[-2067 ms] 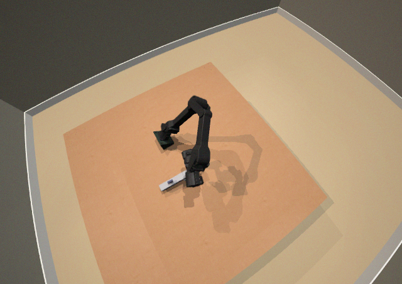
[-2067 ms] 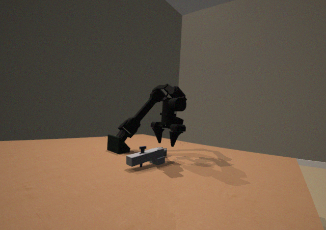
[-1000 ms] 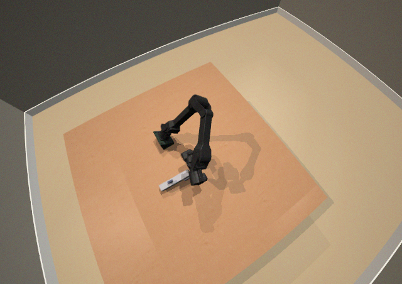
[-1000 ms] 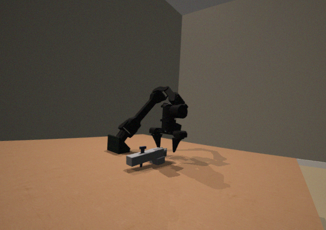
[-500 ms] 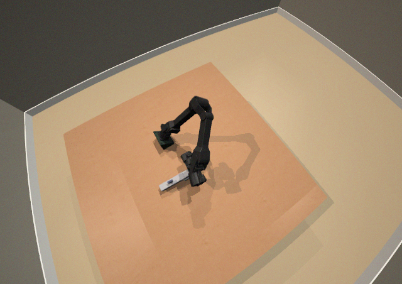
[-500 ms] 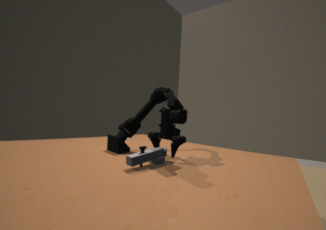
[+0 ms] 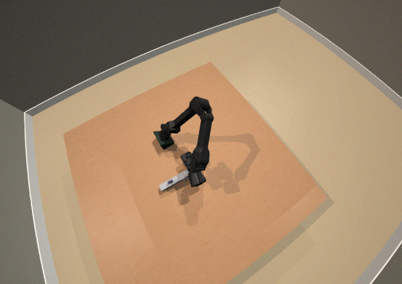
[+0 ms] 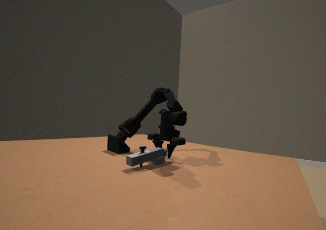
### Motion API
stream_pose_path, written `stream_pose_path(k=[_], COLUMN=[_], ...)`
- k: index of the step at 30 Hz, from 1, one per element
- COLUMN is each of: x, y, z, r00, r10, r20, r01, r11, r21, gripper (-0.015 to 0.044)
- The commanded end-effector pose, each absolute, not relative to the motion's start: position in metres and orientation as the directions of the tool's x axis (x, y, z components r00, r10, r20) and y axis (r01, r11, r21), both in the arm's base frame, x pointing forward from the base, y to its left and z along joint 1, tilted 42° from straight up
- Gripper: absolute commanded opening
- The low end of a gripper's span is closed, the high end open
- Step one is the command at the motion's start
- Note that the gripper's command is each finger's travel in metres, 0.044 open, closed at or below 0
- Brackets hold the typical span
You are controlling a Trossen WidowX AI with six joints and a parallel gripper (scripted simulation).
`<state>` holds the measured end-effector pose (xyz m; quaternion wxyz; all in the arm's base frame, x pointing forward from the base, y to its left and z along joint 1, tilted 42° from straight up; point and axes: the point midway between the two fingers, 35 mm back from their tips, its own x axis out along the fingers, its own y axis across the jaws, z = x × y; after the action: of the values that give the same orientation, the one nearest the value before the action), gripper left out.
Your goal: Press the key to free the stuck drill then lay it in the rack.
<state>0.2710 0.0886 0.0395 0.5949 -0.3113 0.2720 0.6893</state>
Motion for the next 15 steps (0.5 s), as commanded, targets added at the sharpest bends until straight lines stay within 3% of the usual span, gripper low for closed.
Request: stream_pose_path(k=[1,6,15], x=[0.2709,0.2709,0.2699], y=[0.0885,0.0885,0.0911], z=[0.0399,0.0399,0.0424], r00=[-0.099,-0.099,-0.102], r10=[0.651,0.651,0.653], r20=[-0.753,-0.753,-0.75], r01=[-0.989,-0.989,-0.99], r11=[-0.145,-0.145,-0.142], r21=[0.005,0.005,0.011], gripper=[0.0151,0.002,0.0])
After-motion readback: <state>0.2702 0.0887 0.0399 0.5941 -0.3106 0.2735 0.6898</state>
